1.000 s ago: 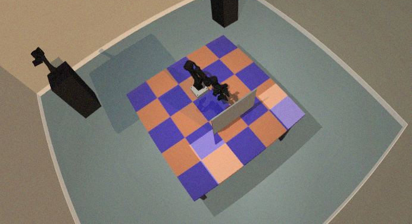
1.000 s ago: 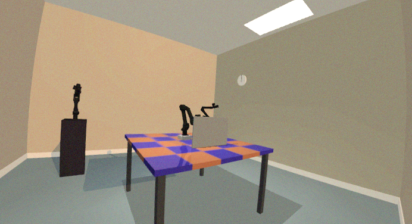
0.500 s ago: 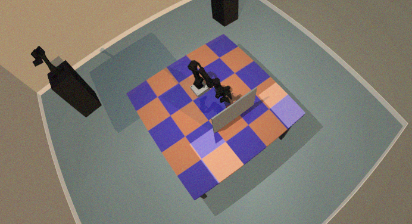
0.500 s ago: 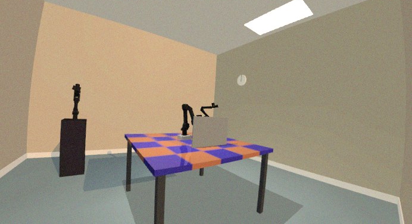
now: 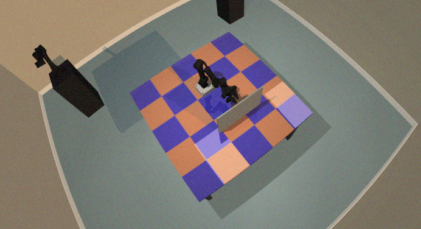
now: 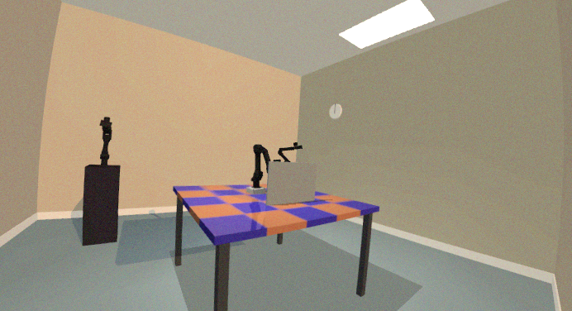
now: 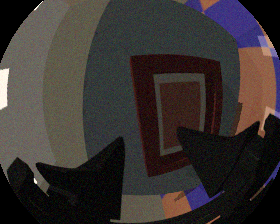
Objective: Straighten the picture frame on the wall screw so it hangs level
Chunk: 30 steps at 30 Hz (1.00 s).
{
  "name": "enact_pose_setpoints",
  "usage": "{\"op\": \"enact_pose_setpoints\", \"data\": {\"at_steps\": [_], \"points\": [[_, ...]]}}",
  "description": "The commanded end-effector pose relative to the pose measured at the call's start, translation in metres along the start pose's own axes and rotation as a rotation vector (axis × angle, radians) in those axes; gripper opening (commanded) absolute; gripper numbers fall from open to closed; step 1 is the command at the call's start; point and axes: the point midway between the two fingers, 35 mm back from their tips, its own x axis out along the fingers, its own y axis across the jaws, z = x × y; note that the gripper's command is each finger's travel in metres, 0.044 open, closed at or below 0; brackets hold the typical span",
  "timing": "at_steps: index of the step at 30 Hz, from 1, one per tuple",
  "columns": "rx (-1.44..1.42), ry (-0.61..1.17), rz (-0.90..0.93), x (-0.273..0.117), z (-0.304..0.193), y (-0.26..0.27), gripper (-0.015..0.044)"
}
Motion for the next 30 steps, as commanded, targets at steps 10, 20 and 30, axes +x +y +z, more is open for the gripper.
{"op": "enact_pose_setpoints", "data": {"at_steps": [10, 20, 30], "points": [[0.006, 0.002, 0.0, 0.021, 0.0, -0.001, 0.026], [0.006, 0.002, 0.001, 0.03, 0.0, -0.001, 0.026], [0.006, 0.002, 0.001, 0.03, 0.0, -0.001, 0.026]]}}
